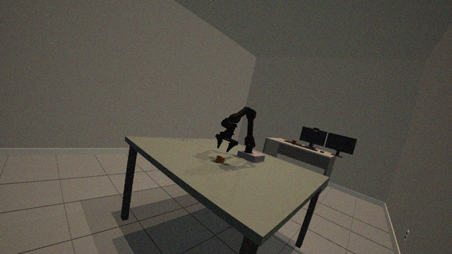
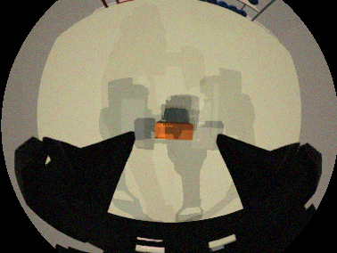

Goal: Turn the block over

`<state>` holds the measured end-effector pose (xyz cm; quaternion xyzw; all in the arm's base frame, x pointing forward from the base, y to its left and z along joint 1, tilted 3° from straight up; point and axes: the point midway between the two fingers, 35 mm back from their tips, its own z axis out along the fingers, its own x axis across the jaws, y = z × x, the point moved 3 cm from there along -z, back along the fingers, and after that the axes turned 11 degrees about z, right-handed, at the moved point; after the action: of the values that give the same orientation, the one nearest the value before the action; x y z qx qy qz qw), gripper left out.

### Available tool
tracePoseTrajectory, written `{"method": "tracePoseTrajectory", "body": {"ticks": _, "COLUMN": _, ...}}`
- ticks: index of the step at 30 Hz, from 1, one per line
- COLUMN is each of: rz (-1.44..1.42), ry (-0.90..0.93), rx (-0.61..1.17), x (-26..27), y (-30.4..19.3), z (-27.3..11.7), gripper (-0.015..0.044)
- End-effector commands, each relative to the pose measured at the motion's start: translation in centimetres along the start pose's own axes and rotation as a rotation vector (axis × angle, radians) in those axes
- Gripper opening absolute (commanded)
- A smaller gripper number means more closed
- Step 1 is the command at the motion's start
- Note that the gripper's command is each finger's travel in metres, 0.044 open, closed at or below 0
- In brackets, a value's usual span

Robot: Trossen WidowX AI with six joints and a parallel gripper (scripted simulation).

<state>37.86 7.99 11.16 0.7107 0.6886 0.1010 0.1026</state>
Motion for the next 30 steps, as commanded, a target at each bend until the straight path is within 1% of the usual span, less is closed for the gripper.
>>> {"method": "tracePoseTrajectory", "body": {"ticks": 1, "rz": 0.006, "ry": -0.018, "rx": 0.111, "x": 0.2, "y": 0.9, "z": -0.5, "gripper": 0.044}}
{"method": "tracePoseTrajectory", "body": {"ticks": 5, "rz": 0.009, "ry": -0.04, "rx": 0.228, "x": 0.2, "y": 1.5, "z": -1.2, "gripper": 0.044}}
{"method": "tracePoseTrajectory", "body": {"ticks": 7, "rz": 0.009, "ry": -0.043, "rx": 0.248, "x": 0.3, "y": 1.5, "z": -1.3, "gripper": 0.044}}
{"method": "tracePoseTrajectory", "body": {"ticks": 11, "rz": 0.009, "ry": -0.043, "rx": 0.248, "x": 0.3, "y": 1.4, "z": -1.0, "gripper": 0.044}}
{"method": "tracePoseTrajectory", "body": {"ticks": 14, "rz": 0.009, "ry": -0.044, "rx": 0.248, "x": 0.2, "y": 0.7, "z": 1.8, "gripper": 0.044}}
{"method": "tracePoseTrajectory", "body": {"ticks": 15, "rz": 0.009, "ry": -0.044, "rx": 0.248, "x": 0.1, "y": 0.6, "z": 2.1, "gripper": 0.044}}
{"method": "tracePoseTrajectory", "body": {"ticks": 19, "rz": 0.009, "ry": -0.044, "rx": 0.248, "x": 0.1, "y": 0.6, "z": 2.2, "gripper": 0.044}}
{"method": "tracePoseTrajectory", "body": {"ticks": 22, "rz": 0.009, "ry": -0.044, "rx": 0.248, "x": 0.0, "y": 0.3, "z": 3.5, "gripper": 0.044}}
{"method": "tracePoseTrajectory", "body": {"ticks": 30, "rz": 0.009, "ry": -0.044, "rx": 0.248, "x": 0.0, "y": 0.1, "z": 4.4, "gripper": 0.044}}
